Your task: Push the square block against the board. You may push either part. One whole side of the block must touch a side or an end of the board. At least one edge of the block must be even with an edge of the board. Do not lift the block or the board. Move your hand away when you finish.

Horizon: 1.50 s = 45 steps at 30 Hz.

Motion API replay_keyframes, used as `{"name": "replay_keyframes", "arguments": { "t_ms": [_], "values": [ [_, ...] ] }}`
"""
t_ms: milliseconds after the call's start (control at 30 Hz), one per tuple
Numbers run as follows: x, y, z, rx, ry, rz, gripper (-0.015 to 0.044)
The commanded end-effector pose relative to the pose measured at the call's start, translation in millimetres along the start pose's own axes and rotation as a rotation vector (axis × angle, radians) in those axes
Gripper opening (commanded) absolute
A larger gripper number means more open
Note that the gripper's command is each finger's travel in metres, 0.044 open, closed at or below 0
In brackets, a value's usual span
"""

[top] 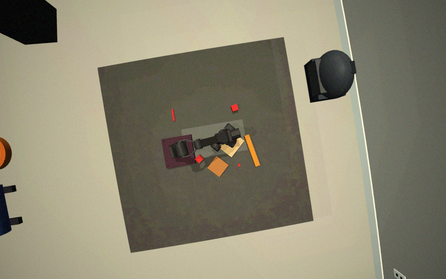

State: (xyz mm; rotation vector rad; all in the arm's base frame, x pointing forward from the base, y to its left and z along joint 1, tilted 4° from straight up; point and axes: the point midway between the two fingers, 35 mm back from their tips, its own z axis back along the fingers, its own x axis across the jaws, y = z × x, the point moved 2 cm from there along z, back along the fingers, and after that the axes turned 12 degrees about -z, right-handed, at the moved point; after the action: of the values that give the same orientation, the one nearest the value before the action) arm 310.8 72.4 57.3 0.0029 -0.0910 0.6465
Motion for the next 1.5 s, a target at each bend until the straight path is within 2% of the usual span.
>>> {"name": "replay_keyframes", "arguments": {
  "t_ms": [0, 800, 1467],
  "values": [
    [1.8, -4.1, -1.2, -0.003, -0.003, 0.006, 0.0000],
    [9.4, -41.0, -0.5, -0.006, -0.004, 0.006, 0.0000],
    [4.6, -12.1, -0.7, -0.003, -0.004, 0.006, 0.0000]
  ]
}}
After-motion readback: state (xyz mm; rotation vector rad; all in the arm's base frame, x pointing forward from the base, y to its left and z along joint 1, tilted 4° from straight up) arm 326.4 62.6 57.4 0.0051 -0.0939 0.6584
